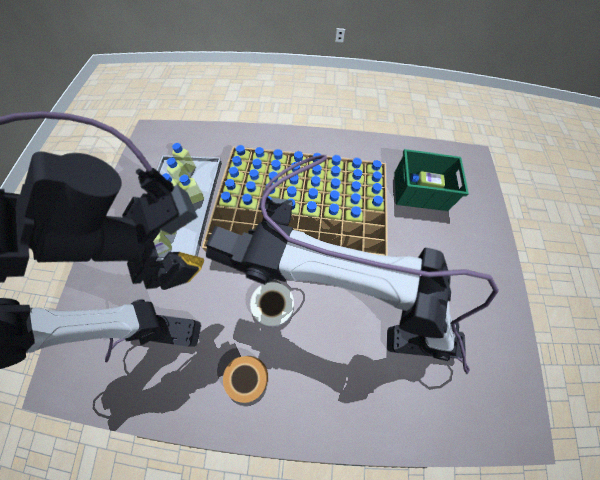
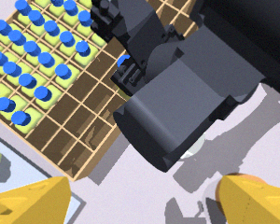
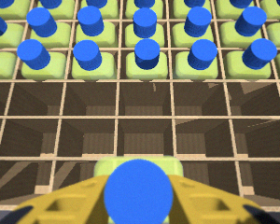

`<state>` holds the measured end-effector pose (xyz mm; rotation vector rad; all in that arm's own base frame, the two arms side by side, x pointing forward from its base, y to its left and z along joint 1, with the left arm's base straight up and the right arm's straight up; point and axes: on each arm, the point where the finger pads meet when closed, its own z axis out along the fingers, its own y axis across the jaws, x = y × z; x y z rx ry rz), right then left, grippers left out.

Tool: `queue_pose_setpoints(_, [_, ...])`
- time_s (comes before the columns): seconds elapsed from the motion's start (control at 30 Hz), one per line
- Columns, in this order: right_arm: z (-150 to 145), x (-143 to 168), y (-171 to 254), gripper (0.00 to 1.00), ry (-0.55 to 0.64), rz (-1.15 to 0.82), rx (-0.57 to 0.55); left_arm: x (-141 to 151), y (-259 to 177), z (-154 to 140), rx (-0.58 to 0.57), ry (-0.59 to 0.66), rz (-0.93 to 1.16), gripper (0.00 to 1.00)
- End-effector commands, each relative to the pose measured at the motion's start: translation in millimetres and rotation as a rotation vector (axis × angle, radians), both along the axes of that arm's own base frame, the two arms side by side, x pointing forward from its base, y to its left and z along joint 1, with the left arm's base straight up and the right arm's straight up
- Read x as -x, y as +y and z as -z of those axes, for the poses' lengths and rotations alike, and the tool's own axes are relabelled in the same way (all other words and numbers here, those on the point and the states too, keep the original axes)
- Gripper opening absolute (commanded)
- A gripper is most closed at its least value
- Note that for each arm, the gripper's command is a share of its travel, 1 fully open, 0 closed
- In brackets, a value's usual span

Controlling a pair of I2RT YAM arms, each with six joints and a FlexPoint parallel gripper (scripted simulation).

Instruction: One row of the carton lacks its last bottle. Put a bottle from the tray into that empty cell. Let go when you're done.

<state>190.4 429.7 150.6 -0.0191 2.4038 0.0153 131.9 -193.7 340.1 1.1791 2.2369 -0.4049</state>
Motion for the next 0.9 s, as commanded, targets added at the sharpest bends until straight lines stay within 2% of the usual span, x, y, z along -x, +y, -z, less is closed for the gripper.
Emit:
queue_pose_setpoints(0.0, [-24, 0, -5, 0.17, -0.013, 0.011, -0.012, 2, 3, -12, 0.038, -0.018, 0.002, 0.80])
queue_pose_setpoints(0.17, [-24, 0, -5, 0.17, -0.013, 0.010, -0.011, -6, -3, -33, 0.080, -0.130, 0.018, 0.80])
queue_pose_setpoints(0.27, [-24, 0, -5, 0.17, -0.013, 0.009, -0.010, 5, -11, -51, 0.147, -0.191, 0.123, 0.80])
queue_pose_setpoints(0.33, [-24, 0, -5, 0.17, -0.013, 0.009, -0.010, 11, -20, -74, 0.234, -0.266, 0.205, 0.80])
queue_pose_setpoints(0.4, [-24, 0, -5, 0.17, -0.013, 0.009, -0.010, 2, -36, -97, 0.302, -0.354, 0.252, 0.80])
queue_pose_setpoints(0.47, [-24, 0, -5, 0.17, -0.013, 0.009, -0.009, -19, -56, -113, 0.342, -0.436, 0.279, 0.80])
queue_pose_setpoints(0.53, [-24, 0, -5, 0.17, -0.013, 0.009, -0.009, -19, -56, -113, 0.342, -0.436, 0.279, 0.80])
queue_pose_setpoints(0.67, [-24, 0, -5, 0.17, -0.013, 0.008, -0.008, -73, -95, -126, 0.403, -0.525, 0.354, 0.80])
queue_pose_setpoints(0.87, [-24, 0, -5, 0.17, -0.013, 0.008, -0.009, -146, -123, -78, 0.444, -0.407, 0.468, 0.80])
